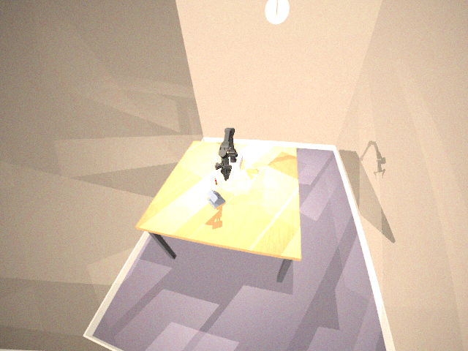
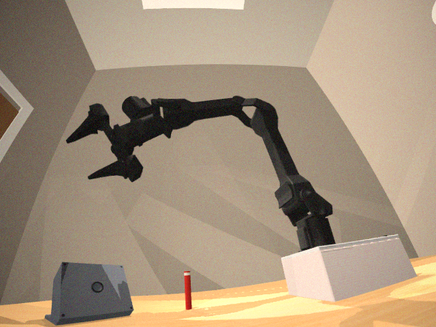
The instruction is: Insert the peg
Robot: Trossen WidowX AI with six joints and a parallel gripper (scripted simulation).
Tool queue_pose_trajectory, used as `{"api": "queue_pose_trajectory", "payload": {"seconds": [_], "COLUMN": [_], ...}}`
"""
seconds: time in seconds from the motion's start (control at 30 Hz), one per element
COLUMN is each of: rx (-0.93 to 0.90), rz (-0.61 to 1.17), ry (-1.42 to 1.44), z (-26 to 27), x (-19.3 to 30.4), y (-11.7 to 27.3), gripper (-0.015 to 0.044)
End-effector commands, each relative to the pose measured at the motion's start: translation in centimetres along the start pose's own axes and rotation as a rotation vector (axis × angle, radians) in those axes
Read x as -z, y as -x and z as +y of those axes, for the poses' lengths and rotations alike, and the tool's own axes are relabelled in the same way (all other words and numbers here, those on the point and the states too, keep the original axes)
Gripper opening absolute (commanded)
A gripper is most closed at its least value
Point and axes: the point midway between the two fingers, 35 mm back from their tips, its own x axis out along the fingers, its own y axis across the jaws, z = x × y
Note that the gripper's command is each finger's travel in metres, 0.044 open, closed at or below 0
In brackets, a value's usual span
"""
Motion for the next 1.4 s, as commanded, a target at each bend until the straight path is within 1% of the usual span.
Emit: {"api": "queue_pose_trajectory", "payload": {"seconds": [0.0, 0.33, 0.67, 1.0, 1.37], "rx": [0.097, 0.293, 0.483, 0.662, 0.822], "rz": [-0.025, -0.104, -0.221, -0.370, -0.540], "ry": [-0.144, -0.471, -0.818, -1.158, -1.460], "z": [-3.2, -10.4, -17.4, -23.9, -29.3], "x": [-1.5, -4.8, -6.7, -7.2, -6.1], "y": [-0.6, -0.3, 0.9, 3.1, 6.1], "gripper": [0.0440, 0.0440, 0.0440, 0.0440, 0.0440]}}
